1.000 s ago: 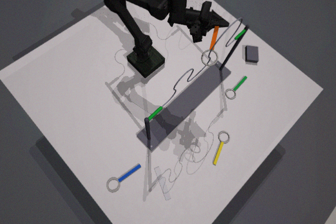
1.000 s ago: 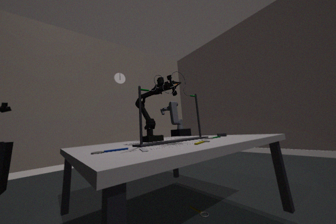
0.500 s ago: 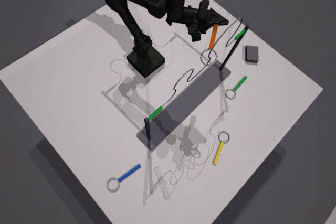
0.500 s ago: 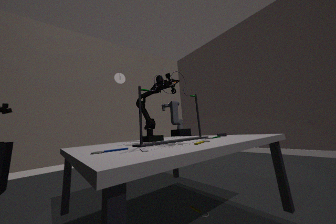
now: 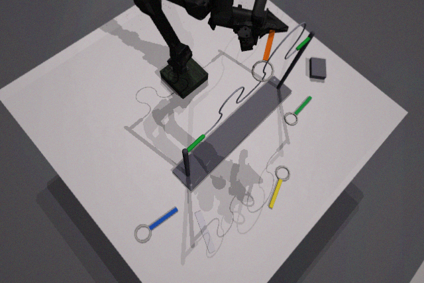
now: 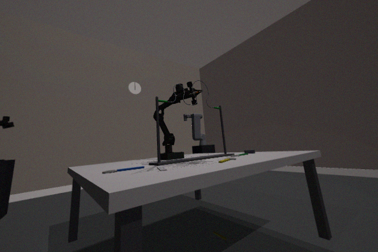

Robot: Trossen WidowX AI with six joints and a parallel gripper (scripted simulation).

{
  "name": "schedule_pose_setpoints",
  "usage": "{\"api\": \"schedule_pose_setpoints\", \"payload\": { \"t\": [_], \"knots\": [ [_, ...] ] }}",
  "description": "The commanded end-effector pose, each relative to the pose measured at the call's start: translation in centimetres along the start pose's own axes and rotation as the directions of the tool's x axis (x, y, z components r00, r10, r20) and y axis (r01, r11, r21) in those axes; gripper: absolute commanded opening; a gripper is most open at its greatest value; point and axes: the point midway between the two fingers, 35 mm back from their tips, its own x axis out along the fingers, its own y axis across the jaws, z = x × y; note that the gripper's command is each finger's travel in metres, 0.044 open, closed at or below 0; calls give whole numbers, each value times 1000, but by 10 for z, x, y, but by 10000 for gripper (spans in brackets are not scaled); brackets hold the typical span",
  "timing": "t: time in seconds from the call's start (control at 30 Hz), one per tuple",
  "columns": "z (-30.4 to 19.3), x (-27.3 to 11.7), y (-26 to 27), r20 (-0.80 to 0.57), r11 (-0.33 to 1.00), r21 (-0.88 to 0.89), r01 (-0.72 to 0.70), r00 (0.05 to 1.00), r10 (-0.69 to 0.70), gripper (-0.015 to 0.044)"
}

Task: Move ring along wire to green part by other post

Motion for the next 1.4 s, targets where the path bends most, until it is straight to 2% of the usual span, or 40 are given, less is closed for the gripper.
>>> {"api": "schedule_pose_setpoints", "payload": {
  "t": [0.0,0.67,1.37],
  "knots": [
    [1,2,-3,1,999,-36,28,1000,-28,-150],
    [2,2,-11,44,958,-246,150,989,-144,-150],
    [5,2,-19,115,851,-448,275,961,-250,-150]
  ]
}}
